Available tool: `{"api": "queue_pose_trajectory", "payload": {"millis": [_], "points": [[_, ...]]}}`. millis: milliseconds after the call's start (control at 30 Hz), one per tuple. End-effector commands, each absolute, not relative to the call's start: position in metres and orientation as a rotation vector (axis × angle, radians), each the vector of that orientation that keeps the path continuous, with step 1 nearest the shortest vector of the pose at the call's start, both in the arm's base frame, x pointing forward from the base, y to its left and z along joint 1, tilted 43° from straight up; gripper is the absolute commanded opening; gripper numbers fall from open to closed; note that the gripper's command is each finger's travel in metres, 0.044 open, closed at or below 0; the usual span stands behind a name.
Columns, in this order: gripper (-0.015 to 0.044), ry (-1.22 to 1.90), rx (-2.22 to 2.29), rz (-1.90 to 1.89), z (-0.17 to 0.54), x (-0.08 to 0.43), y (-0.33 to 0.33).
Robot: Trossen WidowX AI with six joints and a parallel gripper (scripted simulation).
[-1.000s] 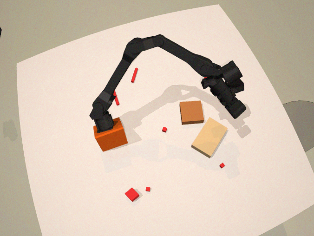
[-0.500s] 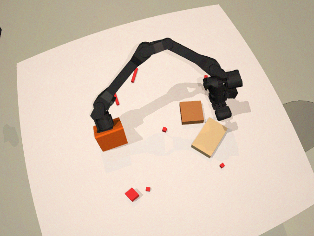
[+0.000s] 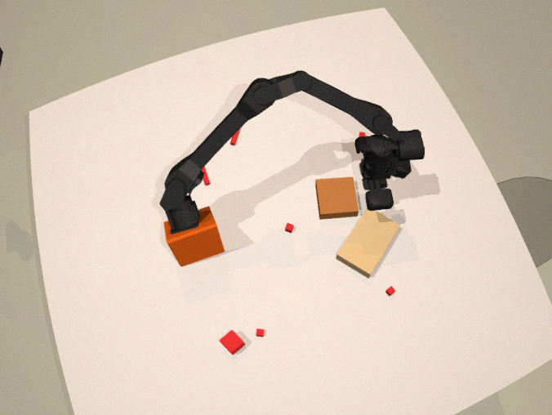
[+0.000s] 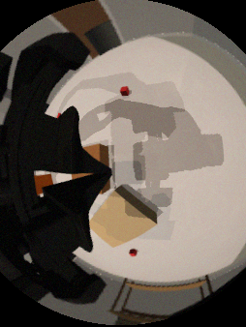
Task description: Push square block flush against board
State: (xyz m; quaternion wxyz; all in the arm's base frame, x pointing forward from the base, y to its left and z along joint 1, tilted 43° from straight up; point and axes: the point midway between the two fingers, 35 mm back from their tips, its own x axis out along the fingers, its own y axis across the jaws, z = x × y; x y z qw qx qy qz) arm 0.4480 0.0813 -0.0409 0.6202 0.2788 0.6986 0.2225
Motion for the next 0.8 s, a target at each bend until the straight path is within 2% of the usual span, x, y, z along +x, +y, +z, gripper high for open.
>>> {"api": "queue_pose_trajectory", "payload": {"millis": [0, 767], "points": [[0.0000, 1.635, 0.652, 0.520, -0.074, 0.439, 0.114], [0.0000, 1.636, 0.653, 0.520, -0.074, 0.426, 0.117]]}}
